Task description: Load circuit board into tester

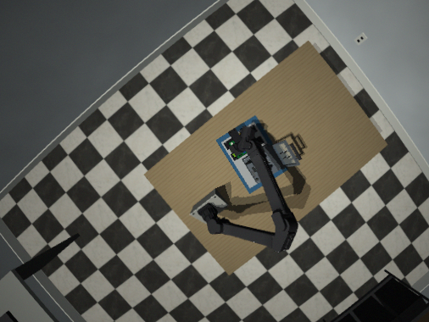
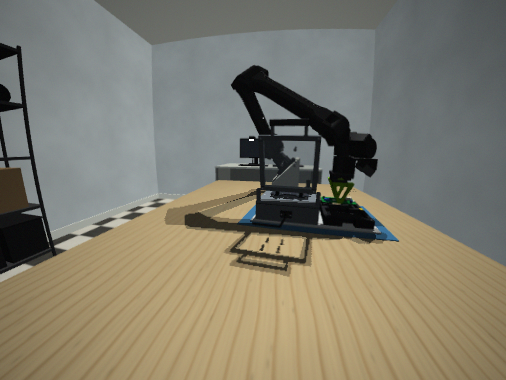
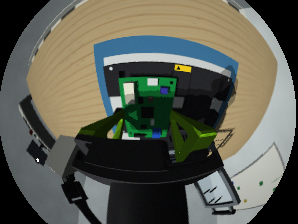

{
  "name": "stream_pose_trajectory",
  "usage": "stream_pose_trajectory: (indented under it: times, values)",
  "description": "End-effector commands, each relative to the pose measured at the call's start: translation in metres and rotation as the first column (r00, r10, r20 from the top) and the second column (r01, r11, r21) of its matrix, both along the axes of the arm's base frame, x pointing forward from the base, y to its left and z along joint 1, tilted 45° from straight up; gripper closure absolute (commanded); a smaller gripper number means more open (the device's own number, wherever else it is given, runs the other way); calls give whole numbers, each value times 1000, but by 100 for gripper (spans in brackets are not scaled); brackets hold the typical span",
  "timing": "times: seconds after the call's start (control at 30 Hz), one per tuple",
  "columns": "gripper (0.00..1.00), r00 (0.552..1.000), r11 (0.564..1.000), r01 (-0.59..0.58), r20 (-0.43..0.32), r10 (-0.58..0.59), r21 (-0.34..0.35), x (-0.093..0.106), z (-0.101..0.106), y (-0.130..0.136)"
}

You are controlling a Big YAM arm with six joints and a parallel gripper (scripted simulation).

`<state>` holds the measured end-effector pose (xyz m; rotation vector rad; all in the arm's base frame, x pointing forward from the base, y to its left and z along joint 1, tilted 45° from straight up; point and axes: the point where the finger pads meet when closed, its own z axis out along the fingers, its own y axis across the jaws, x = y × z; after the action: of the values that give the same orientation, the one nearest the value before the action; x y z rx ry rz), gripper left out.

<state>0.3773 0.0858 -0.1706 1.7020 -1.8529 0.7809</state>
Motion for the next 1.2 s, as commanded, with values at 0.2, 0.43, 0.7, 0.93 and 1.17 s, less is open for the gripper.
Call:
stream_pose_trajectory:
  times: [0.2,0.43,0.7,0.93,1.17]
  values:
    - [28,998,999,-34,59,32,28,20,13,34]
    - [28,997,999,-34,64,32,33,21,15,36]
    - [28,997,999,-34,65,32,34,21,17,37]
    - [28,997,999,-34,65,31,34,21,21,41]
    - [28,997,999,-34,65,31,36,20,32,51]
